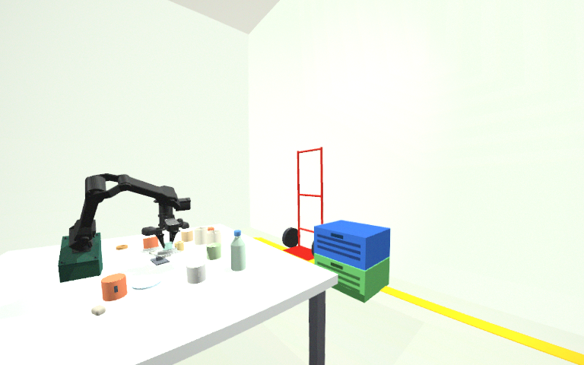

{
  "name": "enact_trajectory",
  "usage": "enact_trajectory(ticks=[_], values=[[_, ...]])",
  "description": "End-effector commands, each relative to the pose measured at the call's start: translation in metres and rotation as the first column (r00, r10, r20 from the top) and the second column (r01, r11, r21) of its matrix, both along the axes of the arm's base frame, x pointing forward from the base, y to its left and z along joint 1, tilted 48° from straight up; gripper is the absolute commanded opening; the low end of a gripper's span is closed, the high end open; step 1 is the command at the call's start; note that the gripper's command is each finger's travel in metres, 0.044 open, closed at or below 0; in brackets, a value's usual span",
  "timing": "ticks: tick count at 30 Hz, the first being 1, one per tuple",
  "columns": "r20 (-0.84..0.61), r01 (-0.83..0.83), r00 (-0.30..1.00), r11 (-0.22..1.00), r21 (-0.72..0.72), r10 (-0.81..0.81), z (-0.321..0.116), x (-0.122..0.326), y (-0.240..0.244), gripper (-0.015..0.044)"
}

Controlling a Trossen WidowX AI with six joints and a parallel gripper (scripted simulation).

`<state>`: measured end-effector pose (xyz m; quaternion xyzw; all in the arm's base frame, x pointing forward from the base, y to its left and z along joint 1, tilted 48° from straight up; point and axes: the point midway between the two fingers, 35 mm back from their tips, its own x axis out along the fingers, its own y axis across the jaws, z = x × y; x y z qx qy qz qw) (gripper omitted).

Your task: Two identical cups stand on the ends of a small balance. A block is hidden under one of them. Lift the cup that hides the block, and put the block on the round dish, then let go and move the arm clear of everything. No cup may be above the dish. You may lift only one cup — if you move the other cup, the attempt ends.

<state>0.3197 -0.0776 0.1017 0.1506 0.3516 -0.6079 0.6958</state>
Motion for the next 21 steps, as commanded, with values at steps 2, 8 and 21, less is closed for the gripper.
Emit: enact_trajectory(ticks=[2, 8, 21], values=[[0.005, -0.002, 1.000, 1.000, 0.007, 0.002, 0.018, 0.003, 0.023, 0.0000], [0.004, -0.002, 1.000, 1.000, 0.005, 0.002, 0.042, 0.000, 0.048, 0.0000], [0.001, 0.000, 1.000, 1.000, 0.025, 0.000, 0.055, -0.014, 0.021, 0.0000]])
